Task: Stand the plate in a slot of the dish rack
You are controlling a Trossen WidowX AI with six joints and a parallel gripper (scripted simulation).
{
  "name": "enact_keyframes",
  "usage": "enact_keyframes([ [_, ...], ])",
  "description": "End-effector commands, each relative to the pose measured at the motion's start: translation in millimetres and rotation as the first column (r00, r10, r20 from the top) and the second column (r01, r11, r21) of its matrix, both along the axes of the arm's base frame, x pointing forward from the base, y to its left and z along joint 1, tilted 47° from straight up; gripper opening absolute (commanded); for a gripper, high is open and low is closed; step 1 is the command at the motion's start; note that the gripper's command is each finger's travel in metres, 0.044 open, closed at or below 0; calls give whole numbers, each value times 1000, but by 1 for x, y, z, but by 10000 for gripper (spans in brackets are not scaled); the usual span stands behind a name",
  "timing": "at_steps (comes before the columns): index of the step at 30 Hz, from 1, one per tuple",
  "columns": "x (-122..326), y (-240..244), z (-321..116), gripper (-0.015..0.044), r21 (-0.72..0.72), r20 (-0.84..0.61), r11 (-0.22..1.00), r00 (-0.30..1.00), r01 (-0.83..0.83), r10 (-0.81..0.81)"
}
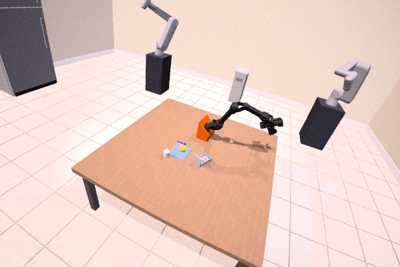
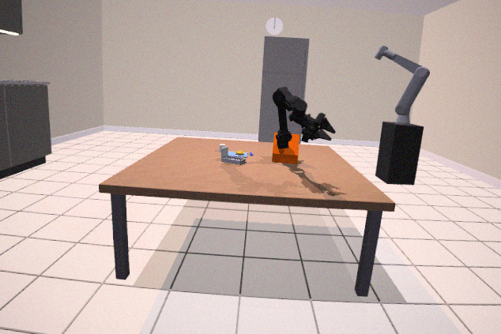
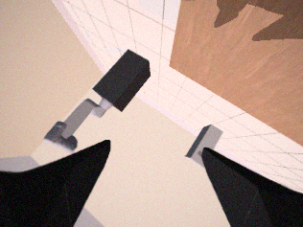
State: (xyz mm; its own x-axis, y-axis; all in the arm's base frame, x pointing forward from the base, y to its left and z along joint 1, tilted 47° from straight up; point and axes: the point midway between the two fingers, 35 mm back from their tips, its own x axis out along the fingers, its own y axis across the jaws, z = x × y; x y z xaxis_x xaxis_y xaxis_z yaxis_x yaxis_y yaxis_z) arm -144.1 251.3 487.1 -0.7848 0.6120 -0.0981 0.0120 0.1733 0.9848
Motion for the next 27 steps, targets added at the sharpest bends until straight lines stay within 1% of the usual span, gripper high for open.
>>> enact_keyframes([
  [1, 31, 37, -25, 400, -5, 90, 993, 989, 114, -113],
  [8, 102, 80, -62, 400, 6, 243, 957, 928, 291, -283],
  [15, 191, 101, -104, 400, 9, 393, 895, 822, 445, -413],
  [21, 279, 95, -146, 400, -2, 518, 822, 704, 569, -486],
  [27, 365, 62, -192, 400, -34, 628, 745, 594, 666, -502],
])
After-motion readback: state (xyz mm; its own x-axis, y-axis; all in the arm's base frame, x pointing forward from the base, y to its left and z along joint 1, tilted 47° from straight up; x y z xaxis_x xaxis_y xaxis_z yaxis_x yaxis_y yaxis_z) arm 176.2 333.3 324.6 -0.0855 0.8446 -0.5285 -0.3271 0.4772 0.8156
